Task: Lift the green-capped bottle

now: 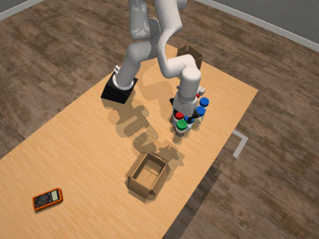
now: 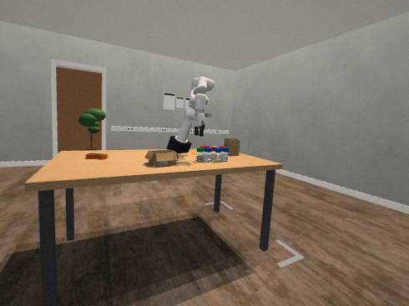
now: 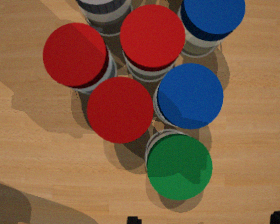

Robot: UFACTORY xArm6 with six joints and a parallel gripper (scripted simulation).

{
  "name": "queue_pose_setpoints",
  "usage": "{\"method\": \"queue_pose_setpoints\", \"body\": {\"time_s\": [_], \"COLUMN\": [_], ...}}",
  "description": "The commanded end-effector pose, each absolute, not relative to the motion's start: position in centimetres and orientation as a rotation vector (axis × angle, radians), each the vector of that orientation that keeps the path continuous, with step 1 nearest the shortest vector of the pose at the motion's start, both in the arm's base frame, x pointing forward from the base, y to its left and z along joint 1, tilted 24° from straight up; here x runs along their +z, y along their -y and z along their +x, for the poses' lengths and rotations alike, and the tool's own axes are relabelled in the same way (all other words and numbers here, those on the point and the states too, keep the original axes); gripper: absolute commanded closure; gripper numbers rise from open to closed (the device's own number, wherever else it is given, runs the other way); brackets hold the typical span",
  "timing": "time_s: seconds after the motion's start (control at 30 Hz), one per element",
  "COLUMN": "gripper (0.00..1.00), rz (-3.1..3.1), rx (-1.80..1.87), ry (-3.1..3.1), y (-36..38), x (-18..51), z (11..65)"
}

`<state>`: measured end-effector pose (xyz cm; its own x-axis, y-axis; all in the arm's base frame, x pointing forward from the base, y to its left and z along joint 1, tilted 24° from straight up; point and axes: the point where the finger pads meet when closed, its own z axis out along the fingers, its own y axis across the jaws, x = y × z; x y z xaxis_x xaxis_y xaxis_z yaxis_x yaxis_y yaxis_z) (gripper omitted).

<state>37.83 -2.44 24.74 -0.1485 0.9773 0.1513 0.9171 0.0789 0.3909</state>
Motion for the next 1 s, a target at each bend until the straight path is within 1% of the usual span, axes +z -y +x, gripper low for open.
{"method": "queue_pose_setpoints", "body": {"time_s": [0.0,0.1,0.43,0.67,0.97], "gripper": [0.21,0.21,0.21,0.21,0.21], "rz": [1.937,1.937,1.948,1.948,1.948], "rx": [0.611,0.611,0.593,0.593,0.594], "ry": [-2.185,-2.185,-2.177,-2.177,-2.177], "y": [2.5,2.5,1.5,1.5,0.6], "x": [24.8,24.8,19.2,19.2,15.1], "z": [38.4,38.4,39.9,39.9,41.5]}}
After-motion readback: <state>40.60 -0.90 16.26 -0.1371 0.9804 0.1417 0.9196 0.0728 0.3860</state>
